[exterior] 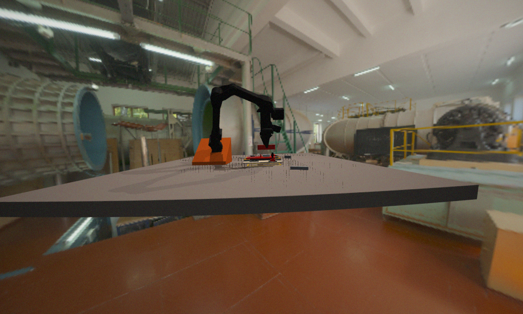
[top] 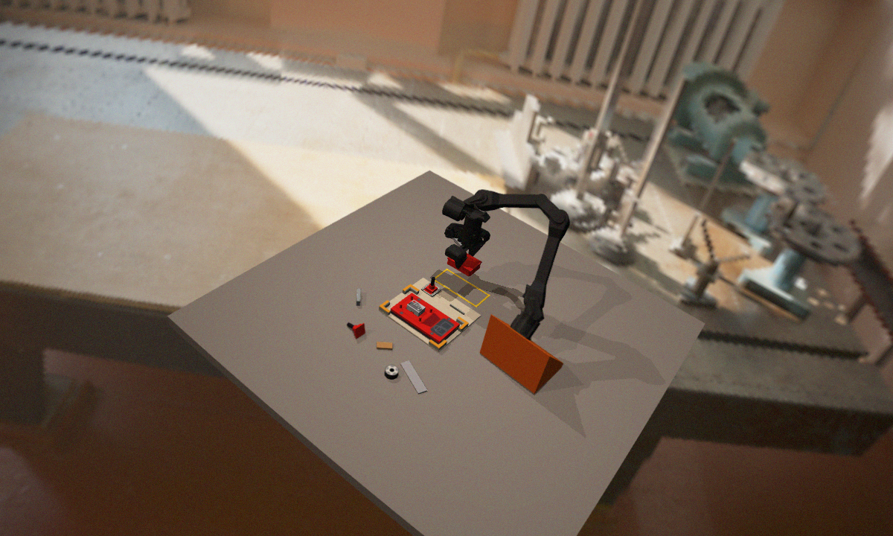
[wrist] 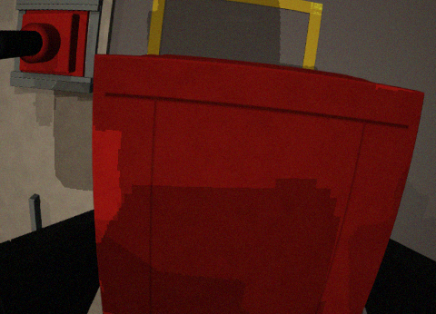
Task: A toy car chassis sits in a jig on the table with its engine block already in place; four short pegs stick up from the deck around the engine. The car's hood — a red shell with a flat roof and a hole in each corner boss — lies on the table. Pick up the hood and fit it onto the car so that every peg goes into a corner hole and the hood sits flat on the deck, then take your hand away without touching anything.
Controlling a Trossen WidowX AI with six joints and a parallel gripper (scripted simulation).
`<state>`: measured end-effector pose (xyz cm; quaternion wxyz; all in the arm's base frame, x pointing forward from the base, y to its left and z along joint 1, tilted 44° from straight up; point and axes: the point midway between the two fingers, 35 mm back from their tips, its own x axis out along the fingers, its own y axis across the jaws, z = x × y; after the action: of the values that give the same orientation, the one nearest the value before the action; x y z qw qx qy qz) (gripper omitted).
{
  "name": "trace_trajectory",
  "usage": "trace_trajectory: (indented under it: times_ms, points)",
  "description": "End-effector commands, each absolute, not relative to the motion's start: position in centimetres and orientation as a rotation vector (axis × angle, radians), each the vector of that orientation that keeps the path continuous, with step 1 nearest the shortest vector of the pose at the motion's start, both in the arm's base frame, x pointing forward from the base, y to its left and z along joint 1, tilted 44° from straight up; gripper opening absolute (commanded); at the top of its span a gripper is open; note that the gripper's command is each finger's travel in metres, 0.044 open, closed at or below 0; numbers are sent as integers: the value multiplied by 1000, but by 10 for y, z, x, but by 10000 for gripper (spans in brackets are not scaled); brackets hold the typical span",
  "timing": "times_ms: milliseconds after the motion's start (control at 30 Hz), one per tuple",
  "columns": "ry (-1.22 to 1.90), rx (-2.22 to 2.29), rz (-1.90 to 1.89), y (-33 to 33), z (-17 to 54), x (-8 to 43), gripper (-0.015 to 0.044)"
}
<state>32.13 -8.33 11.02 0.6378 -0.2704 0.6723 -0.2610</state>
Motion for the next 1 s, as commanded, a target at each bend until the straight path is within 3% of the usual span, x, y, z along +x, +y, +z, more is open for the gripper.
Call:
trace_trajectory:
  times_ms: [0, 967]
  points:
    - [1531, -608, -597, -78, 117, 322, 0]
    - [1530, -588, -576, 21, 27, 346, 0]
